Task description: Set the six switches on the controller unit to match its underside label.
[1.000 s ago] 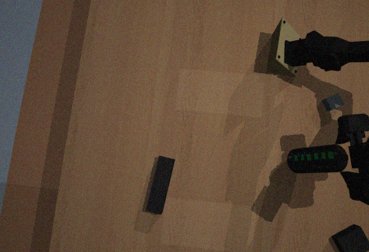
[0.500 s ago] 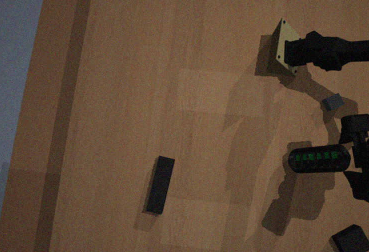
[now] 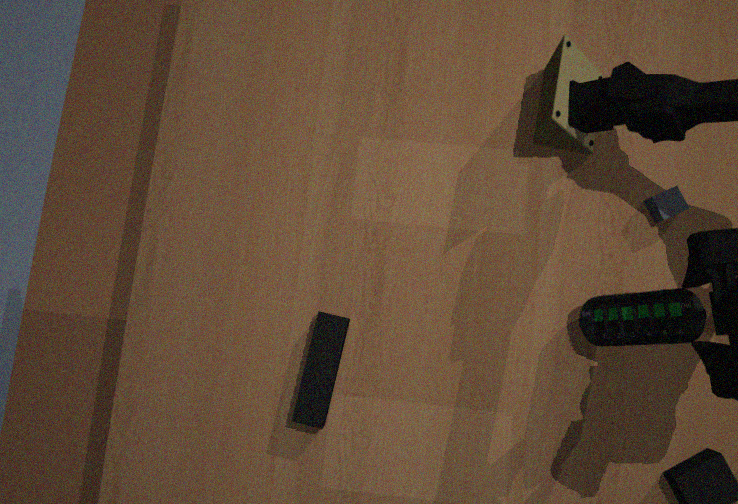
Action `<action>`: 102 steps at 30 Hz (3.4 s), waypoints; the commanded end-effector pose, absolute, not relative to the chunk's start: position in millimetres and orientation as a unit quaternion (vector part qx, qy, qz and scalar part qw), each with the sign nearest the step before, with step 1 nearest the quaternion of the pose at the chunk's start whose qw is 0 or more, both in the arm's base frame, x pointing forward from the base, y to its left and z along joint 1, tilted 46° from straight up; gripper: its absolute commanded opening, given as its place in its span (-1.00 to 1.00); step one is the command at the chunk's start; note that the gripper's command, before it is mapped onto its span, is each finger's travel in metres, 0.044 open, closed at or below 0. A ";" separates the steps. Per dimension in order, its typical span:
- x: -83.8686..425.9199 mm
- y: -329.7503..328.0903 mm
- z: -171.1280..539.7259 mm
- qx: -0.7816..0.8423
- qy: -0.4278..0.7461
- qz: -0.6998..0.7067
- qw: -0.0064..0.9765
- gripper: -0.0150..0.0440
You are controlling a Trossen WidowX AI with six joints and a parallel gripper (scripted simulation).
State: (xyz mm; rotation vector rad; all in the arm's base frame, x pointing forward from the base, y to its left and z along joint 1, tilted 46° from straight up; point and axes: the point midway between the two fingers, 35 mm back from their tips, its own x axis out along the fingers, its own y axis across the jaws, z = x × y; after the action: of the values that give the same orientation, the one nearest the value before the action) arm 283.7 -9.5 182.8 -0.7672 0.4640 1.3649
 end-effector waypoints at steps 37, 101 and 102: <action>283.6 22.2 183.3 -0.341 0.207 0.610 0.684 0.65; 288.0 65.8 168.4 -0.341 0.206 0.610 0.685 0.65; 288.1 66.4 167.9 -0.341 0.206 0.610 0.685 0.65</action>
State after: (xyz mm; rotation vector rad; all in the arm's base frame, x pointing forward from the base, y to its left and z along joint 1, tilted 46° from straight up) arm 288.4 65.8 171.8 -0.7639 0.4509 1.3695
